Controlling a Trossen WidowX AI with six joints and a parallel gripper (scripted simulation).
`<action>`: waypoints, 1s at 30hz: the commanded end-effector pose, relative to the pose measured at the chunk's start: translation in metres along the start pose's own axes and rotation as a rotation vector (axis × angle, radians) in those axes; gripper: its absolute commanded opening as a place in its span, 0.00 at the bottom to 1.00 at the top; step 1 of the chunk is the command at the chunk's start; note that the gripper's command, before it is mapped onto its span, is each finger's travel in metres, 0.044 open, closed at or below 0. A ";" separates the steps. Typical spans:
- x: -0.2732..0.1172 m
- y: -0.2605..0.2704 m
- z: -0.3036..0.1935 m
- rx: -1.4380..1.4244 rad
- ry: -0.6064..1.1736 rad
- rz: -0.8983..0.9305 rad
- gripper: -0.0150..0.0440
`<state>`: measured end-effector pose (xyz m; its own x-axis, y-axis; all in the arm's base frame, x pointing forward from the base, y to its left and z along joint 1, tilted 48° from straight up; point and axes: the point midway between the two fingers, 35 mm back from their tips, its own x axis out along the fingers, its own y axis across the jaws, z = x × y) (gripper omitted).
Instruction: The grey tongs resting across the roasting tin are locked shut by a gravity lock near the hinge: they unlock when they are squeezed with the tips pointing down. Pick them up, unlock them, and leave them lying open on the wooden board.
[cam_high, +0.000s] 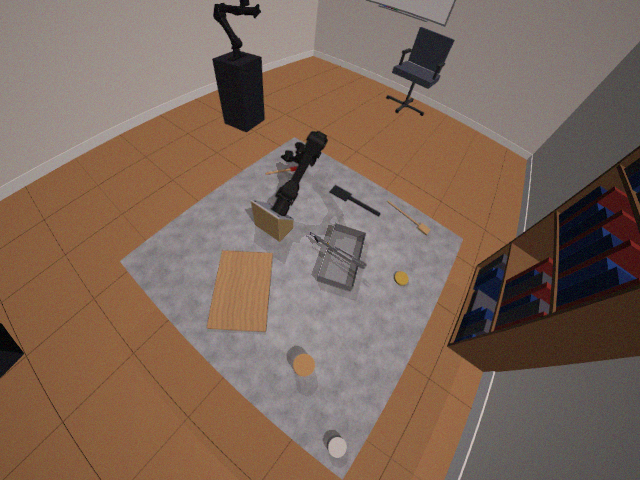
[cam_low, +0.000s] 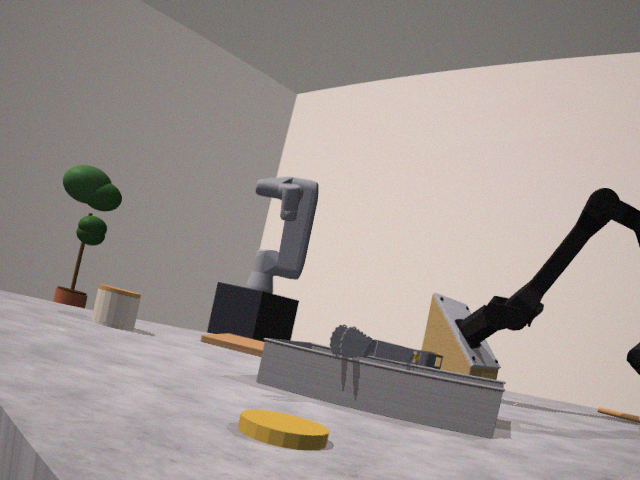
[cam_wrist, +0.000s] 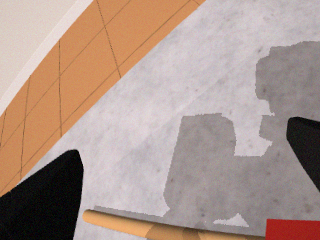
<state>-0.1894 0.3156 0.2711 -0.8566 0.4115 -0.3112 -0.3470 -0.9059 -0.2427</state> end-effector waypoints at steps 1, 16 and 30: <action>-0.024 -0.034 0.003 0.052 0.004 -0.138 1.00; -0.117 -0.119 -0.016 0.080 0.068 -0.529 1.00; -0.301 -0.186 -0.079 0.558 0.028 -1.149 1.00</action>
<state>0.1209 0.3782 0.3387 -0.0738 0.9776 -0.1970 -0.9960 -0.0822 -0.0346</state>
